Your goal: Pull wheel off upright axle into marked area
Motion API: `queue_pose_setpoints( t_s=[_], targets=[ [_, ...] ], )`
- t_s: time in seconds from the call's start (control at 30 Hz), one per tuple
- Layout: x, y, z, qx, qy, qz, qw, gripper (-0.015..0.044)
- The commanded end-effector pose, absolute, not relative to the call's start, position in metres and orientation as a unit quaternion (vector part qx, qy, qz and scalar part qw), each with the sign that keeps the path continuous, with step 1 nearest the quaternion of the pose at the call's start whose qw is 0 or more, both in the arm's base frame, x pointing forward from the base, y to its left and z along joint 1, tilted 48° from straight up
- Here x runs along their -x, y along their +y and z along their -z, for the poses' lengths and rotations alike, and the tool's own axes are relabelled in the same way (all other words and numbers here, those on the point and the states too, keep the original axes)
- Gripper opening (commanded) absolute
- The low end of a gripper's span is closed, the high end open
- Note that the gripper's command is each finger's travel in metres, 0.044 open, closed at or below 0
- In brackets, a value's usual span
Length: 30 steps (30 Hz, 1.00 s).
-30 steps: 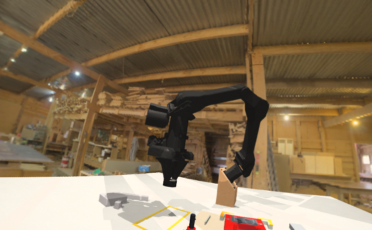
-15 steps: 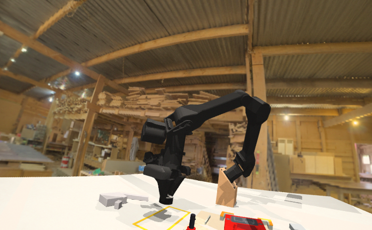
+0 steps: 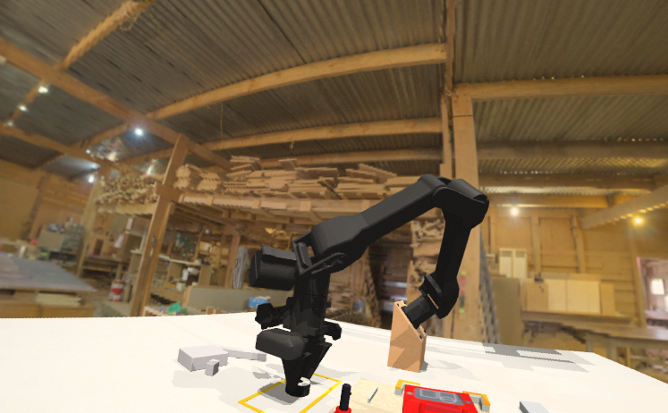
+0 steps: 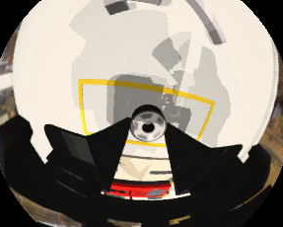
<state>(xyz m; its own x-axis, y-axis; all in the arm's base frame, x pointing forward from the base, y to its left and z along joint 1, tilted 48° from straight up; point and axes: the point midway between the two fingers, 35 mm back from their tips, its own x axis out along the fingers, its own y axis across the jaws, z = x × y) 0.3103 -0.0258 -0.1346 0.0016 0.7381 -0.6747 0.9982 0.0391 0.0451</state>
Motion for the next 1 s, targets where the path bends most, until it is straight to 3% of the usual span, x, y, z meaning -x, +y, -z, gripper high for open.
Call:
queue_pose_setpoints(
  t_s=[0.0,0.17,0.5,0.67,0.97],
  targets=[
    [-0.310,-0.026,0.134,-0.651,0.667,0.235,0.276,0.0184],
    [-0.311,-0.029,0.131,-0.651,0.667,0.236,0.276,0.0300],
    [-0.310,-0.071,0.094,-0.654,0.664,0.236,0.276,0.0300],
    [-0.282,-0.076,0.079,-0.656,0.661,0.240,0.275,0.0431],
    [-0.225,-0.084,0.042,-0.653,0.664,0.238,0.274,0.0440]
  ],
)
